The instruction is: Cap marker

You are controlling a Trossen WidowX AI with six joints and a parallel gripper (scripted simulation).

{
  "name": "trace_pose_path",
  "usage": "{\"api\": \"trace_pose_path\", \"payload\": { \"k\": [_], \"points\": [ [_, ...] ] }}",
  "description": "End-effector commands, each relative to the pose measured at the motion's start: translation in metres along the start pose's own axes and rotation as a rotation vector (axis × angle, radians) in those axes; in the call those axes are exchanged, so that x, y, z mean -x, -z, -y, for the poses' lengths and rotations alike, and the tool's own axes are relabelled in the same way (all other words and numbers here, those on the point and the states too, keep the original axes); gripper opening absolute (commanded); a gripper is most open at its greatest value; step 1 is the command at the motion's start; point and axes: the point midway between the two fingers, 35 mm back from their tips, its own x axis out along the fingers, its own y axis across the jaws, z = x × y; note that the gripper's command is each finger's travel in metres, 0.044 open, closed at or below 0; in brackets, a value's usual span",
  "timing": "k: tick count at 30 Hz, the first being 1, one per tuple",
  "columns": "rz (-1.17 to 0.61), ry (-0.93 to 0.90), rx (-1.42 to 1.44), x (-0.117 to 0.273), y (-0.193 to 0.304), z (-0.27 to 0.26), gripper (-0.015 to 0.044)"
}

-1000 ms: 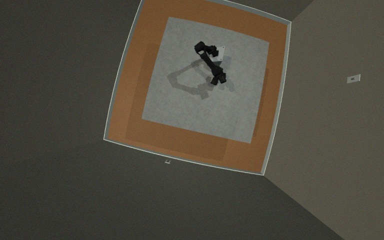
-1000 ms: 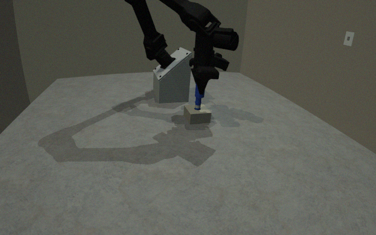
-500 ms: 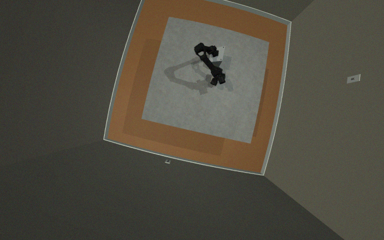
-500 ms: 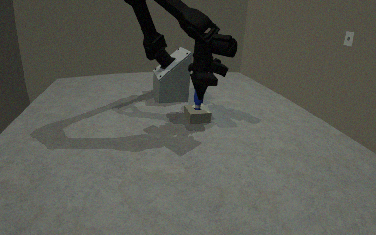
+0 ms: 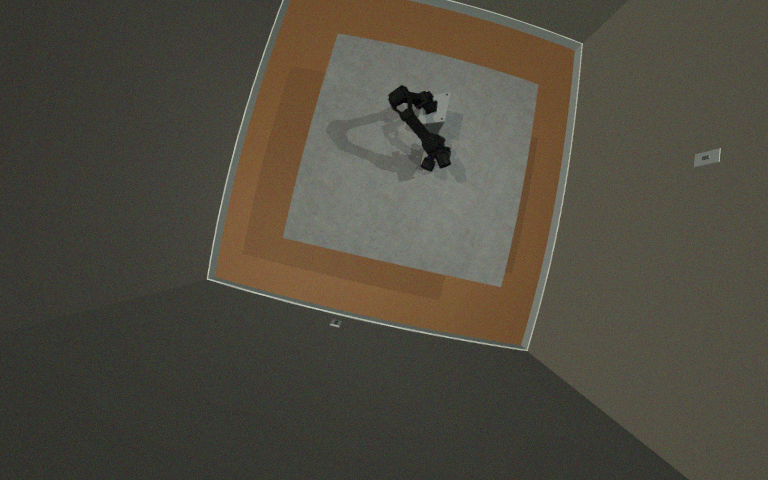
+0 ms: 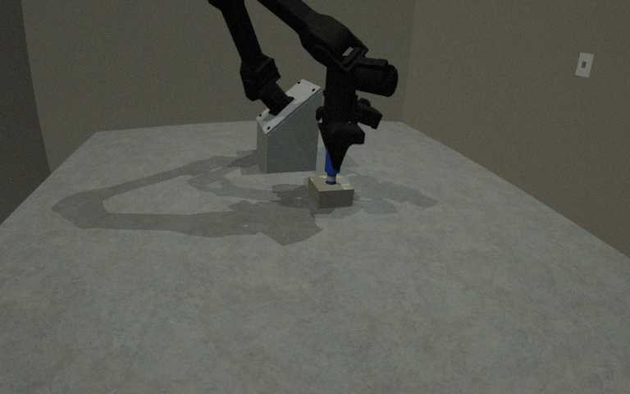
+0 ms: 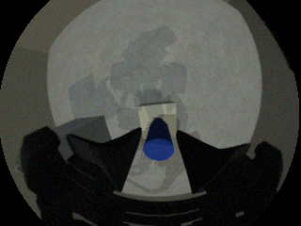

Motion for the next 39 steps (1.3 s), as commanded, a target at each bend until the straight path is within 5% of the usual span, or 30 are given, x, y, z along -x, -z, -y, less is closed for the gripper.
{"api": "trace_pose_path", "payload": {
  "k": [1,5,11,16,33,39],
  "points": [
    [0.000,0.000,0.000,0.000,0.000,0.000,0.0341],
    [0.000,0.000,0.000,0.000,0.000,0.000,0.0440],
    [0.003,-0.001,0.001,0.072,-0.001,0.000,0.0440],
    [0.003,-0.001,0.001,0.075,-0.001,0.000,0.0440],
    [0.001,0.004,-1.385,0.066,0.001,-0.004,0.0000],
    [0.001,0.004,-1.385,0.066,0.001,-0.004,0.0000]
  ]
}}
